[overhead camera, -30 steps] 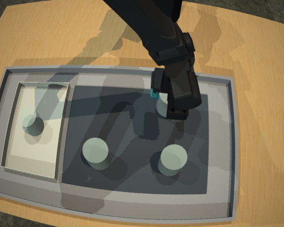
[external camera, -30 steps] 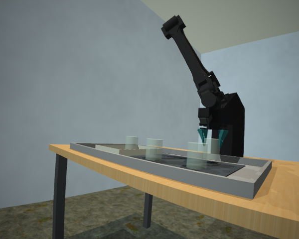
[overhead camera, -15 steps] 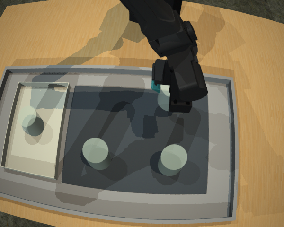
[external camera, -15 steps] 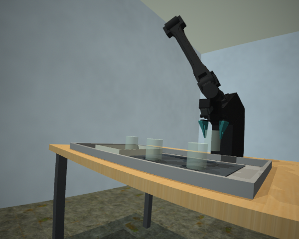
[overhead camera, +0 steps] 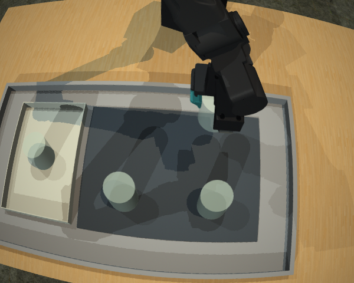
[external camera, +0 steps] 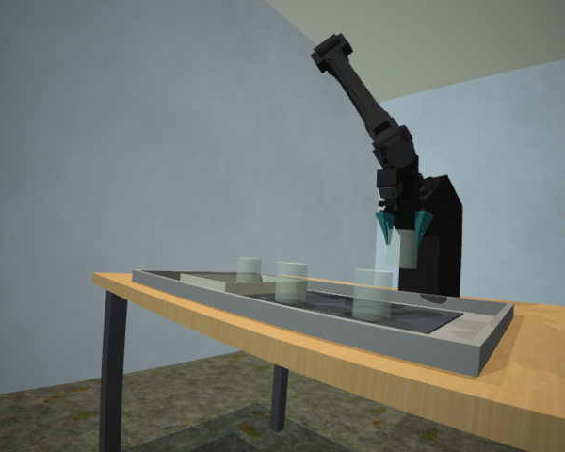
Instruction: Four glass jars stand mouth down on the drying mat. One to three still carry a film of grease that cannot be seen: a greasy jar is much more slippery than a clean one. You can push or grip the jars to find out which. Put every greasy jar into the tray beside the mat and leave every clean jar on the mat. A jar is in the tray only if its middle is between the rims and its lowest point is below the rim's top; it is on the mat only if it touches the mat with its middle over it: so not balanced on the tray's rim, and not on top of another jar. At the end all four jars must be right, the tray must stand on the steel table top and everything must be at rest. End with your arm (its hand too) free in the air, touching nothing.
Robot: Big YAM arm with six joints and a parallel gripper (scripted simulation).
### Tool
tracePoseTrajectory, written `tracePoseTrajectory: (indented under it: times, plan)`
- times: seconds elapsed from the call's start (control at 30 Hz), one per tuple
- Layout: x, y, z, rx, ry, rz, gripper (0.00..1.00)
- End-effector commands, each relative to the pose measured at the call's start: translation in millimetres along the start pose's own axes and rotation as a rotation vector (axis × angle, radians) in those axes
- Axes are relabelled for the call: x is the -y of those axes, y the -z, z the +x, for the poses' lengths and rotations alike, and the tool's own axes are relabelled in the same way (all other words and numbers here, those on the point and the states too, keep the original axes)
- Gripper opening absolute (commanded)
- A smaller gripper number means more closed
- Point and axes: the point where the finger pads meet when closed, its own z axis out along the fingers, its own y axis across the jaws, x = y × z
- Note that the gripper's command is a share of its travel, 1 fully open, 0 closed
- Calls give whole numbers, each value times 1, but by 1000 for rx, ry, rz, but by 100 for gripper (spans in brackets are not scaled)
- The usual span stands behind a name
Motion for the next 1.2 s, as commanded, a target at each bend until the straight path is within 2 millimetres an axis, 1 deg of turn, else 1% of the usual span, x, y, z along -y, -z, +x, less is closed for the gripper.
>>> tracePoseTrajectory:
  times: [0.0, 0.37, 0.47, 1.17]
  plan:
    - [-5, 16, -1, 13, -8, -15, 0]
    - [-5, 45, -1, 13, -8, -15, 0]
    - [-5, 47, -1, 13, -8, -15, 0]
    - [-5, 47, -1, 13, -8, -15, 0]
